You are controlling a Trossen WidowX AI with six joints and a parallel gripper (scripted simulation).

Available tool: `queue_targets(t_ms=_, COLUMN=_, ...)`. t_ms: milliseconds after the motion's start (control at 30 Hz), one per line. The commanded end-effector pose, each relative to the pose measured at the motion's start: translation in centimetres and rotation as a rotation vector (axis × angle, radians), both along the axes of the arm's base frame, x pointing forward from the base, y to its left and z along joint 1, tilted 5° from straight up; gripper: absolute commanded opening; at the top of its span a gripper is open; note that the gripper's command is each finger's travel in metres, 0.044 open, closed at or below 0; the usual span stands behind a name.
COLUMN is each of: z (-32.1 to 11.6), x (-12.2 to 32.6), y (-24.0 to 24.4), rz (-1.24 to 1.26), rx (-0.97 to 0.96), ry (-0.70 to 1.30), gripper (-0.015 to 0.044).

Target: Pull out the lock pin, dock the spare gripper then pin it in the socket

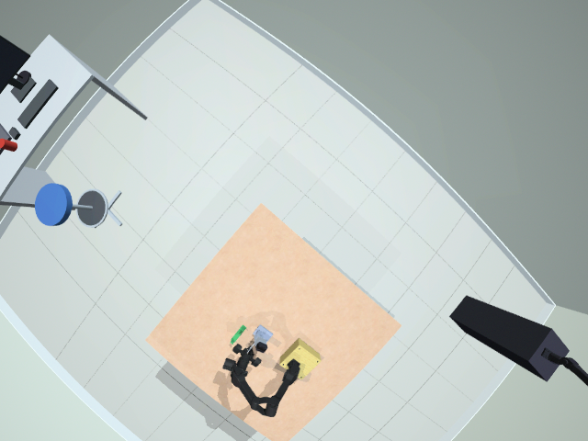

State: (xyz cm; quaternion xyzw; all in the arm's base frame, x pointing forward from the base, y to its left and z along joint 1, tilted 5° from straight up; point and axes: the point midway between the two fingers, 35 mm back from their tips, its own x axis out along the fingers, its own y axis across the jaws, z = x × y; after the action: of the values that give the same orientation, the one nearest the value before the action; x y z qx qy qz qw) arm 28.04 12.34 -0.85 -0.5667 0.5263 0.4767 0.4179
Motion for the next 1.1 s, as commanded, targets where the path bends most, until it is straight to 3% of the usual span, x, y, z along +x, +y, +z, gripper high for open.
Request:
queue_targets(t_ms=0, z=0.0, x=0.0, y=-0.3, rz=0.005, rx=0.001, ry=-0.001, gripper=0.0000)
queue_targets(t_ms=1067, z=-0.1, x=0.3, y=-2.3, rz=0.004, rx=0.002, ry=0.000, gripper=0.0000)
